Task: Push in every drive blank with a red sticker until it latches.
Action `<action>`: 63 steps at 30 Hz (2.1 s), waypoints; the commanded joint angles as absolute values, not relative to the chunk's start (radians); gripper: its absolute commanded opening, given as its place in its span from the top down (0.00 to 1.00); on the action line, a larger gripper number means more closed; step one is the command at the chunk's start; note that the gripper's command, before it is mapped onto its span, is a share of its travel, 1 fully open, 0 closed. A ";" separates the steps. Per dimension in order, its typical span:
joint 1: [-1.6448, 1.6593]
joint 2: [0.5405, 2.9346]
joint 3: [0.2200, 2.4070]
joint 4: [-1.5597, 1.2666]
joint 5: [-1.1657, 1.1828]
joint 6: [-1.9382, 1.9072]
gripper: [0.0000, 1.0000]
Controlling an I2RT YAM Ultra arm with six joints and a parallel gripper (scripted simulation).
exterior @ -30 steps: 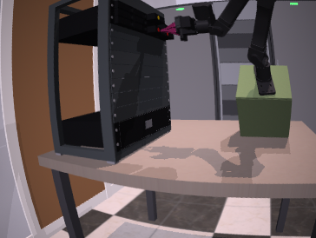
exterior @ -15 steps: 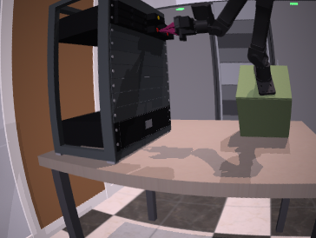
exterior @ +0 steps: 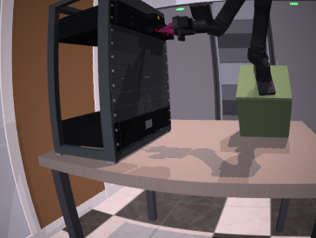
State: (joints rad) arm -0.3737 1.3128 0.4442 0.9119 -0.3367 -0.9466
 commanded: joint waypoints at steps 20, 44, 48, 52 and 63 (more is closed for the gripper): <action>-0.377 1.367 0.514 0.912 -0.297 -0.944 1.00; -0.387 1.384 0.534 0.904 -0.300 -0.943 1.00; -0.387 1.384 0.534 0.904 -0.300 -0.943 1.00; -0.387 1.384 0.534 0.904 -0.300 -0.943 1.00; -0.390 1.391 0.544 0.896 -0.303 -0.943 1.00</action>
State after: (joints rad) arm -0.3702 1.3643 0.4938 0.9058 -0.3492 -0.9466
